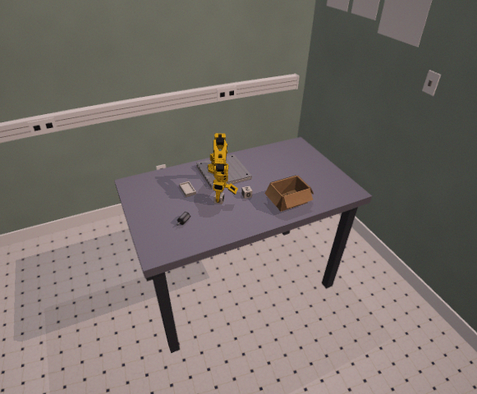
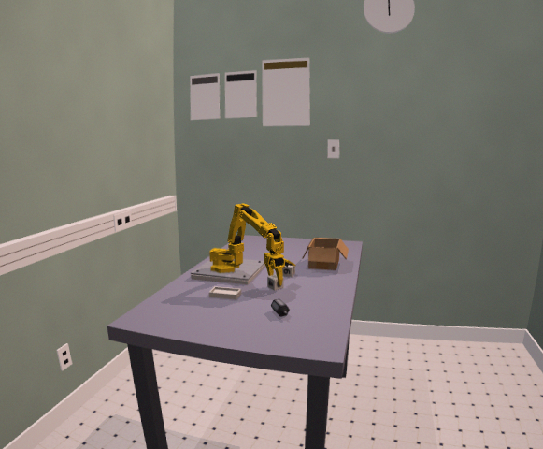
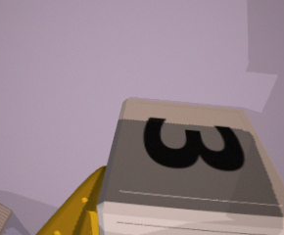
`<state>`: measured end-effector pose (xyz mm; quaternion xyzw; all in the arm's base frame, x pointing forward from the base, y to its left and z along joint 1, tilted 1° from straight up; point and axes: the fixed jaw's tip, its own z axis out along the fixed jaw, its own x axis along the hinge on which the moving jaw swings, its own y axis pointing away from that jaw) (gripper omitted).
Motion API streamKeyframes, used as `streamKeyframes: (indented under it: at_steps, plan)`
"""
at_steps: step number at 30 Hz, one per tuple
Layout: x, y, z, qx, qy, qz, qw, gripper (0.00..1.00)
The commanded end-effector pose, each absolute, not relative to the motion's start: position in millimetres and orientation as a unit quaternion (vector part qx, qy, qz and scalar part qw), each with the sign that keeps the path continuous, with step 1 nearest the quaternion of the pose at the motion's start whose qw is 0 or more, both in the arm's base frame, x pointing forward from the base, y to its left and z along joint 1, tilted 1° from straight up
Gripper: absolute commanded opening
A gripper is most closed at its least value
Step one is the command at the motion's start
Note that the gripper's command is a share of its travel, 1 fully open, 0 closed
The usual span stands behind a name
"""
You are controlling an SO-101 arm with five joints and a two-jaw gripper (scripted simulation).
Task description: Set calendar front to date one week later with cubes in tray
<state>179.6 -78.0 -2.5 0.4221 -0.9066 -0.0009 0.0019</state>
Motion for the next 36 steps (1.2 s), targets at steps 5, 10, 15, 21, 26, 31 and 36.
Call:
streamKeyframes:
  at_steps: [5, 10, 15, 21, 26, 31, 36]
  plan:
    - [178, -77, -5, 0.421, -0.907, -0.009, 0.008, 0.00]
    - [178, -77, -4, 0.421, -0.907, -0.009, 0.008, 0.00]
    - [179, -77, 1, 0.421, -0.907, -0.009, 0.008, 0.00]
    - [179, -77, 17, 0.421, -0.907, -0.009, 0.008, 0.00]
    - [179, -77, 26, 0.421, -0.907, -0.009, 0.008, 0.00]
    - [178, -77, 39, 0.421, -0.907, -0.009, 0.008, 0.00]
    - [177, -76, 45, 0.421, -0.907, -0.009, 0.008, 0.00]
